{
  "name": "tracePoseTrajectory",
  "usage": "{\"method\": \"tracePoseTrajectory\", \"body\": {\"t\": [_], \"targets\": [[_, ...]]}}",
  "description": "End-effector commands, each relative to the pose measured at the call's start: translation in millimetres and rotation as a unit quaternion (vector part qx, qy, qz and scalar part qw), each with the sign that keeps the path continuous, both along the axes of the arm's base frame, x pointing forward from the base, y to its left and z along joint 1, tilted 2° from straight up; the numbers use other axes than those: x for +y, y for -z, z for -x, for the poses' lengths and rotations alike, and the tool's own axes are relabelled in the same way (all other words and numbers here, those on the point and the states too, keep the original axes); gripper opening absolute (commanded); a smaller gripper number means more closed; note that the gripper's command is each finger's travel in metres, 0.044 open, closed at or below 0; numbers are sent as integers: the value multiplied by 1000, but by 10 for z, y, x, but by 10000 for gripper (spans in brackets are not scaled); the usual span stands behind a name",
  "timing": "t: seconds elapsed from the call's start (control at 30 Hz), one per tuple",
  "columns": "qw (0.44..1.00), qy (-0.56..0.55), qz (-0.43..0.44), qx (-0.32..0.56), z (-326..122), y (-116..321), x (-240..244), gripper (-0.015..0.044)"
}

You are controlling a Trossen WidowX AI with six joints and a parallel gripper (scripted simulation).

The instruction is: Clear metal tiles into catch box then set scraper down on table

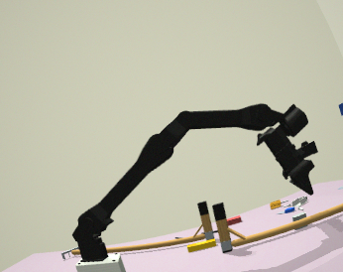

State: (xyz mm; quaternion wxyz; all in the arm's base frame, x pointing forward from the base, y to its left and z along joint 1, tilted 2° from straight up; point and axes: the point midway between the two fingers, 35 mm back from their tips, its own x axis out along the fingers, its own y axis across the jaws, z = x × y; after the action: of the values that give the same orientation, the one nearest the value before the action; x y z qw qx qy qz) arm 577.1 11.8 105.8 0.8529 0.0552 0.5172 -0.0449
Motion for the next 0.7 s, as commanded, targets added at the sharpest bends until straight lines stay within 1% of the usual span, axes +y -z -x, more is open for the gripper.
{"method": "tracePoseTrajectory", "body": {"t": [0.0,0.17,0.57,0.67], "targets": [[1000,-2,0,-7,29,-146,-1,0],[1000,-3,1,-7,66,-220,-18,0],[998,-29,6,50,570,-618,-287,0],[998,-33,6,57,636,-665,-315,0]]}}
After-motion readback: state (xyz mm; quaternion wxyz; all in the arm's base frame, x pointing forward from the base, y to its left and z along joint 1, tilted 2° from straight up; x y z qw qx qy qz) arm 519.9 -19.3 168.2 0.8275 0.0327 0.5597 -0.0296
